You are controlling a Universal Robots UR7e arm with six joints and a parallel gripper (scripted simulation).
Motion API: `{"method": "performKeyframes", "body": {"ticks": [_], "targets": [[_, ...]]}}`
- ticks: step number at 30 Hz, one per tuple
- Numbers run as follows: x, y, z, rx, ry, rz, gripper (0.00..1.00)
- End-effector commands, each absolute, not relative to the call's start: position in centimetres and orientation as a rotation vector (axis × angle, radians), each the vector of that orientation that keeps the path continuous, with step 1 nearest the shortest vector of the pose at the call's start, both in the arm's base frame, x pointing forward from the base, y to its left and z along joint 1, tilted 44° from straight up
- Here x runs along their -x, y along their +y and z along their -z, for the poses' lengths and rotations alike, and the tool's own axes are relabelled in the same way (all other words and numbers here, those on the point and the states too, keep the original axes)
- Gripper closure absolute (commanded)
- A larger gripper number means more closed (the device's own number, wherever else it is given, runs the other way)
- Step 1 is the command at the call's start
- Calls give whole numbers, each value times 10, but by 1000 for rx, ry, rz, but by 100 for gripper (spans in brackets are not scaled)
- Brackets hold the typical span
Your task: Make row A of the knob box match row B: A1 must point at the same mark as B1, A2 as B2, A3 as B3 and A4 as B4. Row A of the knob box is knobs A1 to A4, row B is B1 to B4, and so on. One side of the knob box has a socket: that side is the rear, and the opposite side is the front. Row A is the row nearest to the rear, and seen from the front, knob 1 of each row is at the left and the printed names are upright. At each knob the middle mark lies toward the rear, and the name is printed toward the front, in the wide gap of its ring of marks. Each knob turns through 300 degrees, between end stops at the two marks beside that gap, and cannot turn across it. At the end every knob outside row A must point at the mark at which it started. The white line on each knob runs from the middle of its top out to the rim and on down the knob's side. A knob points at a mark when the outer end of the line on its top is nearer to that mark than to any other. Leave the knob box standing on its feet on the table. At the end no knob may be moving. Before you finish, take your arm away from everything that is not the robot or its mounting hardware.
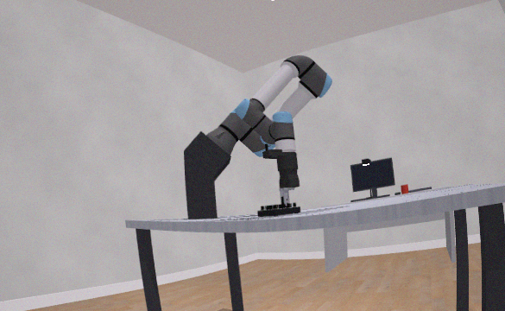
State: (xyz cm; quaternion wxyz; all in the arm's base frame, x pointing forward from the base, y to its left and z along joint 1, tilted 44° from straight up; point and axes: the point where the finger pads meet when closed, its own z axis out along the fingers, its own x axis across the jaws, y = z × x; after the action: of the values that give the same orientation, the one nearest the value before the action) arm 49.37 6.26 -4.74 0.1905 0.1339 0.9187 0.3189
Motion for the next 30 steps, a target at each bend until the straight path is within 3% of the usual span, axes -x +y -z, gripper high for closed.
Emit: {"method": "performKeyframes", "body": {"ticks": [1, 30], "targets": [[-494, 62, 47, -330, 2578, -886, 70], [-494, 62, 47, -295, 2576, -876, 70]]}}
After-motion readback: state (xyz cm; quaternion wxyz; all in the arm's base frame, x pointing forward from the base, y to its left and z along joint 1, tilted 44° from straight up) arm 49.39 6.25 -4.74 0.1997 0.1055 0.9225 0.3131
